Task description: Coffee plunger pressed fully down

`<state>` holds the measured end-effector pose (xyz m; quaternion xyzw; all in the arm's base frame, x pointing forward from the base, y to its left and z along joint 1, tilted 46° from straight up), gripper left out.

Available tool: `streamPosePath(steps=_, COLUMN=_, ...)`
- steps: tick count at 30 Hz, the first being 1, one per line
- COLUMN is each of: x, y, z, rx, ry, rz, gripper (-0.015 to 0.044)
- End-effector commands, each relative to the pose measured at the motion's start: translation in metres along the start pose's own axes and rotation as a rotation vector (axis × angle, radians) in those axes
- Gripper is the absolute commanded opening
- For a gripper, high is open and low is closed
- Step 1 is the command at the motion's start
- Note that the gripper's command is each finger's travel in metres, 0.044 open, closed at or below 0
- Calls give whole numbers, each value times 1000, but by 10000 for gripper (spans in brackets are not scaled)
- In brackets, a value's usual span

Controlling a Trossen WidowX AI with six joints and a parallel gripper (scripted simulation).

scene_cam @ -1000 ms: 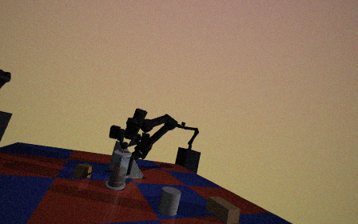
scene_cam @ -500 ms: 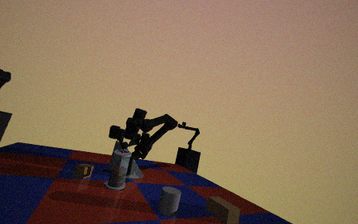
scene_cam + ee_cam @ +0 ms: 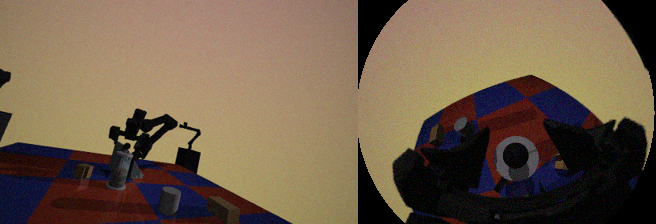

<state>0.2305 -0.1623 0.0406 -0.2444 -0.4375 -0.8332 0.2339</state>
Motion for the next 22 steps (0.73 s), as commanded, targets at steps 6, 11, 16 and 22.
streamPosePath(steps=6, x=19, y=21, z=-7, rx=2, ry=-3, rz=12, gripper=440)
streamPosePath(steps=11, x=63, y=53, z=-8, rx=-4, ry=6, rz=19, gripper=440)
streamPosePath(steps=16, x=65, y=54, z=-8, rx=-4, ry=7, rz=19, gripper=440)
streamPosePath(steps=22, x=65, y=53, z=-8, rx=-4, ry=7, rz=19, gripper=440)
Point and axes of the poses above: the point midway between the two fingers, 35 mm back from their tips, its own x axis back along the fingers, its own z axis across the jaws, y = z × x, the point moved 7 cm from there along x, back along the fingers, and after that the axes turned 14 degrees about x, right-handed, at the moved point
